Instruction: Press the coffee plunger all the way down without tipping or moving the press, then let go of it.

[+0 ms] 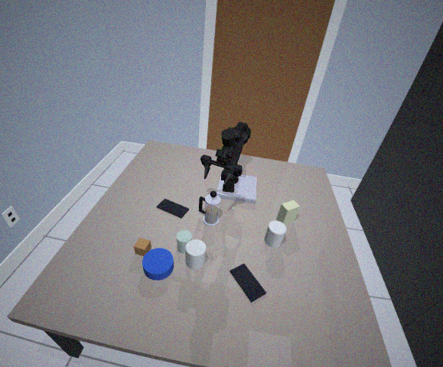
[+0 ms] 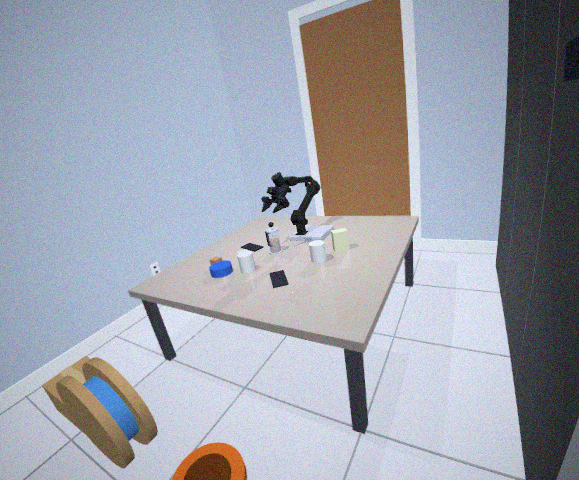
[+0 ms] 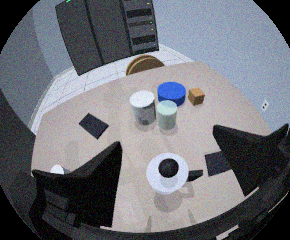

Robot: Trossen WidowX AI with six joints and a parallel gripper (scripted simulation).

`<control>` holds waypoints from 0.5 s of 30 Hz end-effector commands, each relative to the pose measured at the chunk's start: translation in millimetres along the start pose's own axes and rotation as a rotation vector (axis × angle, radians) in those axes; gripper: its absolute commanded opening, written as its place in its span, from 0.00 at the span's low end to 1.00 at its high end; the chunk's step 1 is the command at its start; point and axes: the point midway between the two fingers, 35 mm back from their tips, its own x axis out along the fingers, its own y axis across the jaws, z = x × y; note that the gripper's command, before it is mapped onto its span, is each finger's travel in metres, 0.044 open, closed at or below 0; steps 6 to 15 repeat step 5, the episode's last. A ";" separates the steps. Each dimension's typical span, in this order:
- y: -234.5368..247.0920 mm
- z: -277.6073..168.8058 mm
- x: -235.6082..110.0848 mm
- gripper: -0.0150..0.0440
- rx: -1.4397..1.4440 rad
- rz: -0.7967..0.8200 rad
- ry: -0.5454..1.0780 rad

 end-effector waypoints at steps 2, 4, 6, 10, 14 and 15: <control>-0.7 1.8 -3.2 1.00 0.005 -0.005 -0.001; -0.7 1.8 -3.2 1.00 0.005 -0.005 -0.001; -0.7 1.8 -3.2 1.00 0.005 -0.005 -0.001; -0.7 1.8 -3.2 1.00 0.005 -0.005 -0.001; -0.7 1.8 -3.2 1.00 0.005 -0.005 -0.001; -0.7 1.8 -3.2 1.00 0.005 -0.005 -0.001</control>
